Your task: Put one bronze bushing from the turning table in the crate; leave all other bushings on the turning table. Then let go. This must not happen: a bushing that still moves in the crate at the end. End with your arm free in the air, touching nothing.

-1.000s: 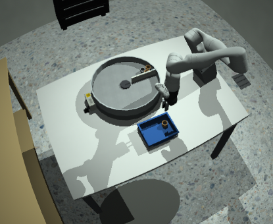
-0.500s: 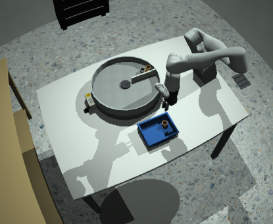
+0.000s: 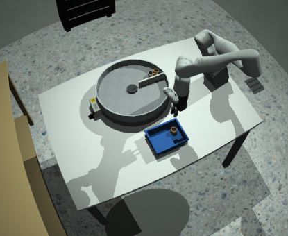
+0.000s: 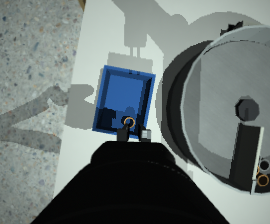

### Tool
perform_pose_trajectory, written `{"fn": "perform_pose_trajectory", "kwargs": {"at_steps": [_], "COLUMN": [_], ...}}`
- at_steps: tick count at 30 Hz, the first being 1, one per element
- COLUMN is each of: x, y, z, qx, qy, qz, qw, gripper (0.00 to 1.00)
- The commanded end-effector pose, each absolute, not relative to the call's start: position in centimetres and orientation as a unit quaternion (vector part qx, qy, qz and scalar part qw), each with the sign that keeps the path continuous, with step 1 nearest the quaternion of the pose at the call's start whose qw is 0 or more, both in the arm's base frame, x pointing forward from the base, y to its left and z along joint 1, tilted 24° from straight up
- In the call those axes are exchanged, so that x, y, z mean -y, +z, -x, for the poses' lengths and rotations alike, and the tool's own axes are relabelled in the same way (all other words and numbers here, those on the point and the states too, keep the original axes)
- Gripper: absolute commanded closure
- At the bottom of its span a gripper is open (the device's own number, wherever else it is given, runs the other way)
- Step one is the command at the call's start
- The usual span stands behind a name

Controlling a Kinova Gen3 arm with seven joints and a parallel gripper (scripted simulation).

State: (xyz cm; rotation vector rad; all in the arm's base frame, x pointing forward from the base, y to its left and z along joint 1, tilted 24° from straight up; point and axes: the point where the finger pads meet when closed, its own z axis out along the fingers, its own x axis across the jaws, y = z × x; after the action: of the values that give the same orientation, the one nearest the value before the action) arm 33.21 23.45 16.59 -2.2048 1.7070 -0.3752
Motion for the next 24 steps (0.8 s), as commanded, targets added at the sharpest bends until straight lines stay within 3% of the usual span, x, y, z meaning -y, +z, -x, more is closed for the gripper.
{"fn": "perform_pose_trajectory", "kwargs": {"at_steps": [1,14,15,24], "x": [-23.47,-23.47,-23.47,-23.47], "y": [16.63,16.63,16.63,16.63], "z": [-33.22,-33.22,-33.22,-33.22], "qx": [-0.598,-0.598,-0.598,-0.598], "qy": [-0.131,-0.131,-0.131,-0.131], "qz": [0.773,0.773,0.773,0.773], "qw": [0.164,0.164,0.164,0.164], "gripper": [0.58,0.58,0.0,0.0]}}
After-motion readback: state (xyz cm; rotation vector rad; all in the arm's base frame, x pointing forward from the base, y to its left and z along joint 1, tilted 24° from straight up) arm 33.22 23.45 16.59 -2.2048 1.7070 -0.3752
